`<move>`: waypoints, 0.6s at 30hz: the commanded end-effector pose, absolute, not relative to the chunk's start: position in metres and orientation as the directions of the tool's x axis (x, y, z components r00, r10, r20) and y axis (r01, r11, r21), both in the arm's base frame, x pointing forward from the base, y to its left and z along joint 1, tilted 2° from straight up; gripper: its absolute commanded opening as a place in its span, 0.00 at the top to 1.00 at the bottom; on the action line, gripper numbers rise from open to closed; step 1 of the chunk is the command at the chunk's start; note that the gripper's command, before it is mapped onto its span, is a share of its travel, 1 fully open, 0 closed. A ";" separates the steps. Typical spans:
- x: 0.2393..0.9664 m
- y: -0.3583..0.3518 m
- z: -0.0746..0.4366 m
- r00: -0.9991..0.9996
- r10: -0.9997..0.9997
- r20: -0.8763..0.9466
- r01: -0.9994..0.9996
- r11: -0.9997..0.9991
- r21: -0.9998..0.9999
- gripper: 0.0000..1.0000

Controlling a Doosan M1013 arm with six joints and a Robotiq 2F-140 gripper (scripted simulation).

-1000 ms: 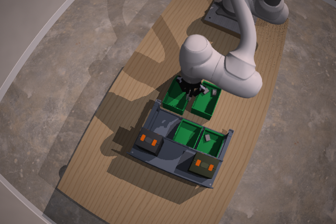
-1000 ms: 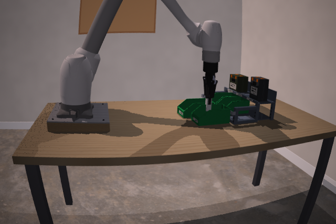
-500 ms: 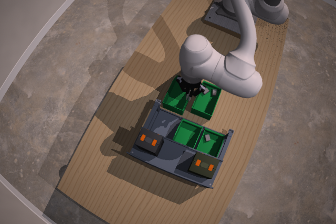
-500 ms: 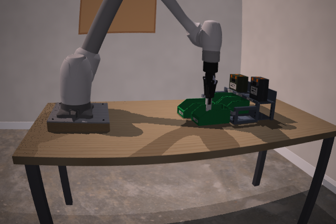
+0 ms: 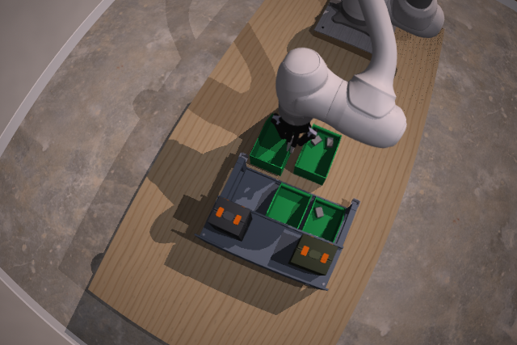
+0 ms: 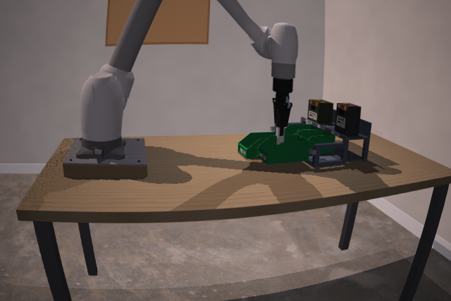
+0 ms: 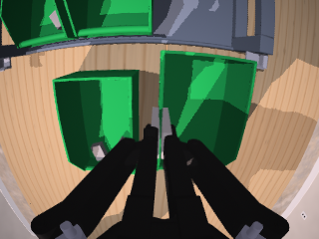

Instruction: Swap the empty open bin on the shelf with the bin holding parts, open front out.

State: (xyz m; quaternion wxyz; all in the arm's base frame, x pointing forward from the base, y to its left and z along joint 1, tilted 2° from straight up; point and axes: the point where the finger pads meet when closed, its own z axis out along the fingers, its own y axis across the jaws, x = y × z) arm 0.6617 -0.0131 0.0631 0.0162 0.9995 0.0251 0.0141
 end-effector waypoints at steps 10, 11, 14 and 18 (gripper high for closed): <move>0.661 -0.012 0.095 0.998 0.051 0.028 0.050 -0.998 0.033 0.90; 0.661 -0.012 0.098 0.998 0.051 0.028 0.050 -0.998 0.033 0.90; 0.660 -0.012 0.107 0.998 0.051 0.028 0.050 -0.998 0.033 0.90; 0.660 -0.011 0.112 0.998 0.051 0.028 0.050 -0.998 0.033 0.90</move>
